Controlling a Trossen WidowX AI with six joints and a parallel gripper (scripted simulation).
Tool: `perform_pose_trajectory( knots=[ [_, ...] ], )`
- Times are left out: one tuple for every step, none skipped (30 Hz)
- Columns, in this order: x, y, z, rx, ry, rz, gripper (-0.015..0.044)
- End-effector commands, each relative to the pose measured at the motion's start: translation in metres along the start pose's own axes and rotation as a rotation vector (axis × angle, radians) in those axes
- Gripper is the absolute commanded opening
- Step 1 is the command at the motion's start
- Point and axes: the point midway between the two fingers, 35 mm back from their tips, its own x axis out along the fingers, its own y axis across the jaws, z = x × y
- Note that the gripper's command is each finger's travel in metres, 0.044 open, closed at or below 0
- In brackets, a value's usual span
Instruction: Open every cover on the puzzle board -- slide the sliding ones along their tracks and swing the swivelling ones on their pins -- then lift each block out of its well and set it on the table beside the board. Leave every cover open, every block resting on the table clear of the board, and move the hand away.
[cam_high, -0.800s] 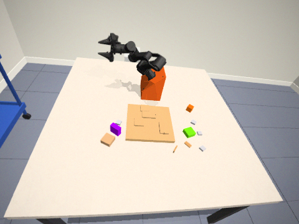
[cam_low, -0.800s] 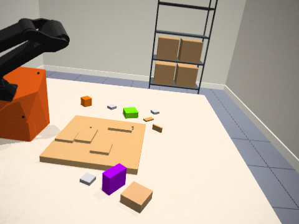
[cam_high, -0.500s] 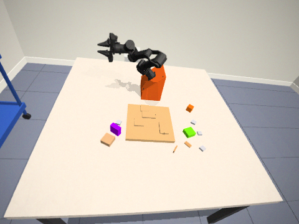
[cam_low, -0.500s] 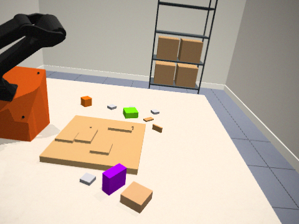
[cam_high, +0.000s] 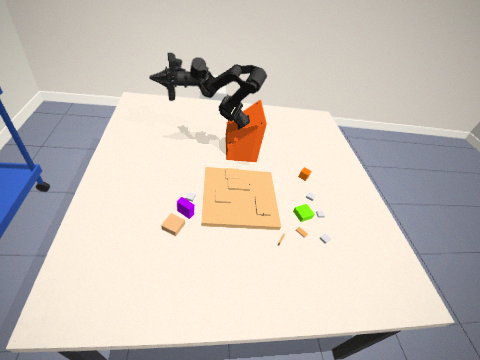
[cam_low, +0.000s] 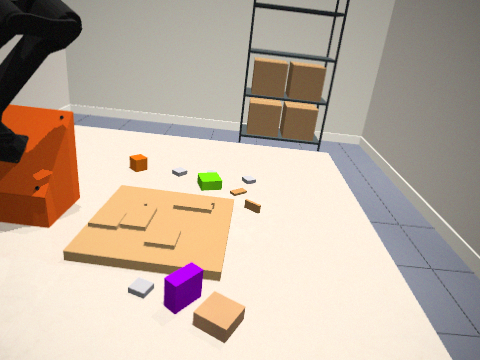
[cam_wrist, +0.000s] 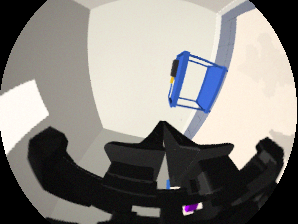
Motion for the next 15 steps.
perform_pose_trajectory(
  knots=[
    [0.008,-0.006,0.005,0.023,-0.016,-0.018,0.0000],
    [0.010,-0.008,0.006,0.031,-0.020,-0.025,0.0000],
    [0.012,-0.010,0.007,0.038,-0.023,-0.032,0.0000],
    [0.014,-0.013,0.008,0.046,-0.026,-0.040,0.0000],
    [0.016,-0.016,0.009,0.053,-0.029,-0.048,0.0000],
    [0.018,-0.018,0.010,0.059,-0.032,-0.056,0.0000],
    [0.020,-0.021,0.010,0.066,-0.034,-0.065,0.0000],
    [0.021,-0.024,0.011,0.072,-0.036,-0.074,0.0000],
    [0.023,-0.027,0.011,0.078,-0.038,-0.083,0.0000],
    [0.025,-0.030,0.012,0.084,-0.040,-0.093,0.0000],
    [0.027,-0.033,0.012,0.089,-0.042,-0.103,0.0000],
    [0.029,-0.036,0.012,0.095,-0.043,-0.113,0.0000],
    [0.031,-0.039,0.012,0.100,-0.044,-0.124,0.0000],
    [0.033,-0.042,0.012,0.104,-0.045,-0.135,0.0000],
    [0.034,-0.045,0.011,0.109,-0.045,-0.146,0.0000]
  ],
)
